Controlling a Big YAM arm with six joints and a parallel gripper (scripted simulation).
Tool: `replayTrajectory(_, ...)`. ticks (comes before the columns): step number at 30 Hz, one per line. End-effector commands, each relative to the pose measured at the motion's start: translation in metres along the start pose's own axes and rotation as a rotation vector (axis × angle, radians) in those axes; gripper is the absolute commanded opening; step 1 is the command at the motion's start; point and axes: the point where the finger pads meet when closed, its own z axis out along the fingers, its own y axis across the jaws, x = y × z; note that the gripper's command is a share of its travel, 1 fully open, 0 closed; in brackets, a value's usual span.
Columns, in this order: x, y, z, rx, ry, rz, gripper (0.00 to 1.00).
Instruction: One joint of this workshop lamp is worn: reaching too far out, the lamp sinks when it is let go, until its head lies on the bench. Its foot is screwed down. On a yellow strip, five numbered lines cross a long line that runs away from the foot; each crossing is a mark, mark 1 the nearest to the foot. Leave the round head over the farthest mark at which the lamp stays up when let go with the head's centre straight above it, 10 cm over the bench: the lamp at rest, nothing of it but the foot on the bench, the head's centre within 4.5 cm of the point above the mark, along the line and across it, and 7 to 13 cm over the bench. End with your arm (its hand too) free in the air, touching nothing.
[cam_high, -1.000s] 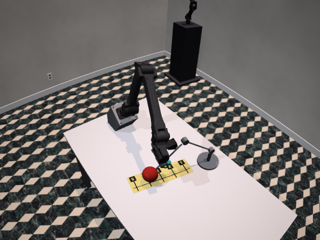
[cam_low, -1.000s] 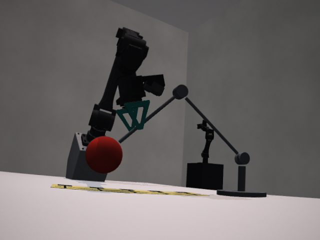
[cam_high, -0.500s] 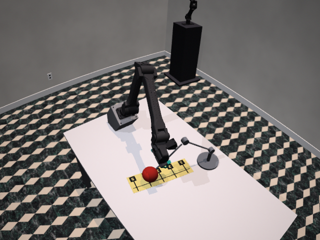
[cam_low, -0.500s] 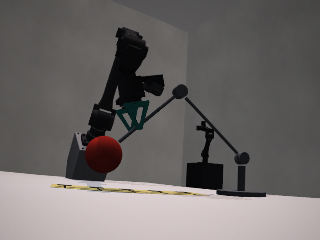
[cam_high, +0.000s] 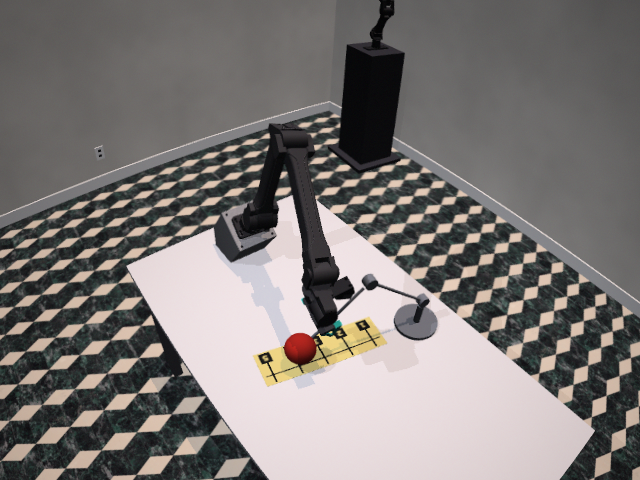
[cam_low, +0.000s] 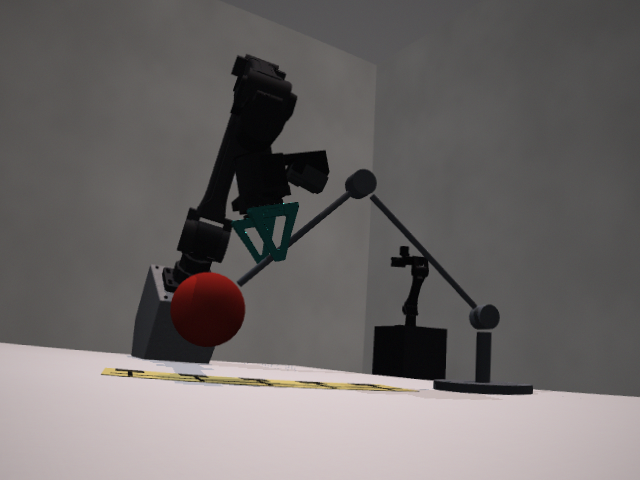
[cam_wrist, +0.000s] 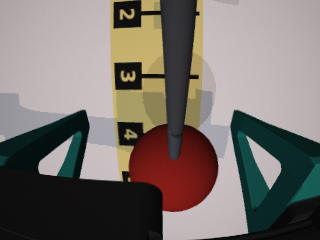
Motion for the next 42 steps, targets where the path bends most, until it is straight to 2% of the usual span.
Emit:
replayTrajectory(1, -0.002, -0.004, -0.005, 0.012, 0.001, -0.005, 1.00)
replayTrajectory(3, -0.002, -0.004, -0.005, 0.012, 0.001, -0.005, 1.00)
replayTrajectory(18, 0.003, 0.003, -0.068, 0.009, 0.000, -0.004, 1.00)
replayTrajectory(20, 0.003, 0.003, -0.068, 0.009, 0.000, -0.004, 1.00)
replayTrajectory(35, 0.012, 0.016, -0.112, -0.022, -0.001, 0.036, 1.00)
replayTrajectory(42, 0.010, 0.013, -0.119, -0.034, -0.003, 0.050, 1.00)
